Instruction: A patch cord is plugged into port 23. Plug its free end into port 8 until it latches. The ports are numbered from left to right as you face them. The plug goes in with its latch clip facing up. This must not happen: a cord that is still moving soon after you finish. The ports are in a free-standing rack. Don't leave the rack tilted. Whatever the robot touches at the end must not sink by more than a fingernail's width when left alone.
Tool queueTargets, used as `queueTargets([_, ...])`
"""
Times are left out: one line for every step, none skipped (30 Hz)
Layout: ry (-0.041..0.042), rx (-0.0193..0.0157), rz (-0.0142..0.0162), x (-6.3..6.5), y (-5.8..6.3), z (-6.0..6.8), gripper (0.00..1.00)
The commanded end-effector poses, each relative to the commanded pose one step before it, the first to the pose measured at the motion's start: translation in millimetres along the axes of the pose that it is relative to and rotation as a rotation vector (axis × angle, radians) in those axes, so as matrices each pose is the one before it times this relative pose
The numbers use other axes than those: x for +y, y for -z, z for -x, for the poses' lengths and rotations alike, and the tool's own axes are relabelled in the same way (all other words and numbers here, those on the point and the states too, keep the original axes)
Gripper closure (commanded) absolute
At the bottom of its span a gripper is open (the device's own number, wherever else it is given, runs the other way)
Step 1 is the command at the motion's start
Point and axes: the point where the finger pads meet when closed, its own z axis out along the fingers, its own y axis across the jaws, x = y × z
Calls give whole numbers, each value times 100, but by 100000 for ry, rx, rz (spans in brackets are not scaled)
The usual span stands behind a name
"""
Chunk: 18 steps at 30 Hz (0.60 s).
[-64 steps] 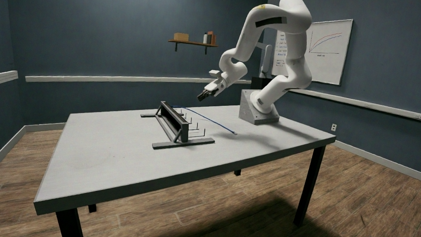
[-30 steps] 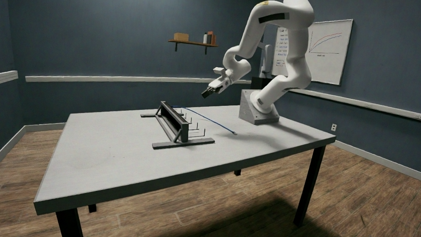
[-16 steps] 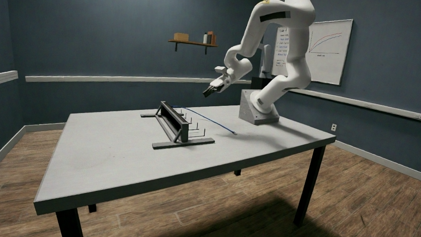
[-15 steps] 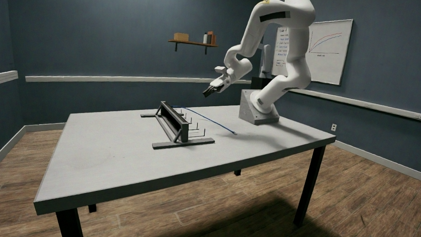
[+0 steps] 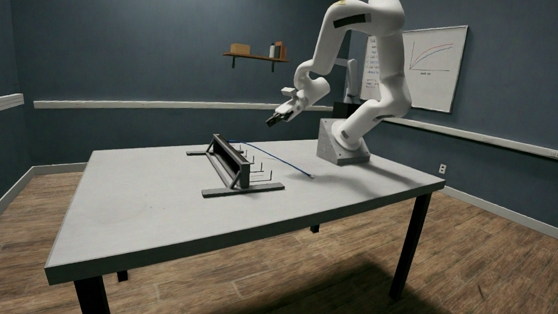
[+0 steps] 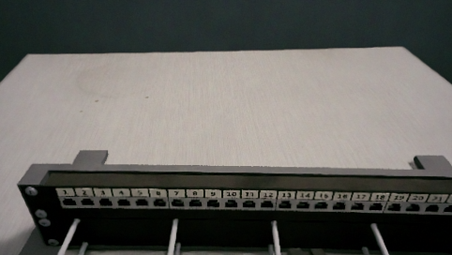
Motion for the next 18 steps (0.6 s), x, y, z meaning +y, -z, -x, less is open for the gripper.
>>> queueTargets([102,120,-126,1920,-38,-106,100])
queueTargets([0,0,0,518,0,0,100])
queueTargets([0,0,0,509,0,0,100])
queueTargets([0,0,0,493,0,0,100])
queueTargets([0,0,0,471,0,0,100])
queueTargets([0,0,0,444,0,0,100])
queueTargets([0,0,0,410,0,0,100])
queueTargets([0,0,0,0,0,0,100])
queueTargets([0,0,0,0,0,0,100])
queueTargets([0,0,0,373,0,0,100])
queueTargets([0,0,0,331,0,-1,100])
queueTargets([0,0,0,287,0,0,100])
queueTargets([0,0,0,241,0,0,100])
queueTargets([0,0,0,194,0,0,100])
queueTargets([0,0,0,149,0,0,100])
queueTargets([0,0,0,107,0,0,100])
queueTargets([0,0,0,69,0,0,100])
queueTargets([0,0,0,38,0,0,100])
